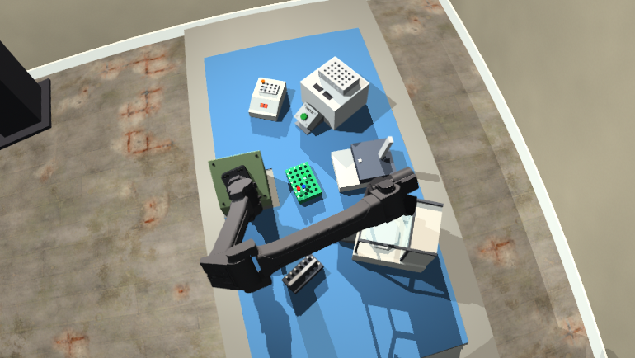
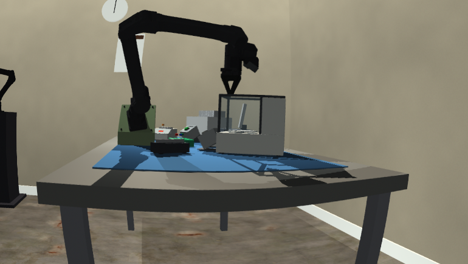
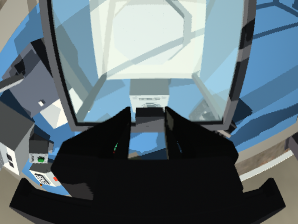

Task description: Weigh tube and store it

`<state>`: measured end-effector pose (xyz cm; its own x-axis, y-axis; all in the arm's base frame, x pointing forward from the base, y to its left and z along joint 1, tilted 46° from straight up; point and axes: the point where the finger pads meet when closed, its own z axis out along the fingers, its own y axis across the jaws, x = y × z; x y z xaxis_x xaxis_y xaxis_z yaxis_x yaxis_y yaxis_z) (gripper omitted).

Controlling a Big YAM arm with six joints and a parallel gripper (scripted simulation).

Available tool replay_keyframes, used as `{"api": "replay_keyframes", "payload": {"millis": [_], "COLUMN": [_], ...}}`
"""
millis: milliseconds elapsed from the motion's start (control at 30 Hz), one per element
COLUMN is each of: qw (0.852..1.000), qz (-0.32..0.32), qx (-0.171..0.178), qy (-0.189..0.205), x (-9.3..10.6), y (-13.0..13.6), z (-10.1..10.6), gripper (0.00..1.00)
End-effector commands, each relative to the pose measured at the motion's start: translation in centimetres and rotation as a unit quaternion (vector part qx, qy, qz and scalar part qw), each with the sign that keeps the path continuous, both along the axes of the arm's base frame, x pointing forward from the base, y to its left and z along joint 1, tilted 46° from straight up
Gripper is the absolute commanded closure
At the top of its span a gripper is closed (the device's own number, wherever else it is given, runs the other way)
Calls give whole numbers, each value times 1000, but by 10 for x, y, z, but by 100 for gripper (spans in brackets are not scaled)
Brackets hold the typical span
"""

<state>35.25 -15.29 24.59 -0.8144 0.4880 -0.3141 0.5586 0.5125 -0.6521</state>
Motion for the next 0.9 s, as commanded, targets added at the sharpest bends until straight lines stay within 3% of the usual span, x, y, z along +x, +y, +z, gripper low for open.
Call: {"api": "replay_keyframes", "payload": {"millis": [0, 867], "qw": [1000, 1000], "qz": [1, 8], "qx": [-1, 0], "qy": [-2, 4], "x": [-6, -5], "y": [-7, -2], "z": [2, 1], "gripper": [70, 70]}}
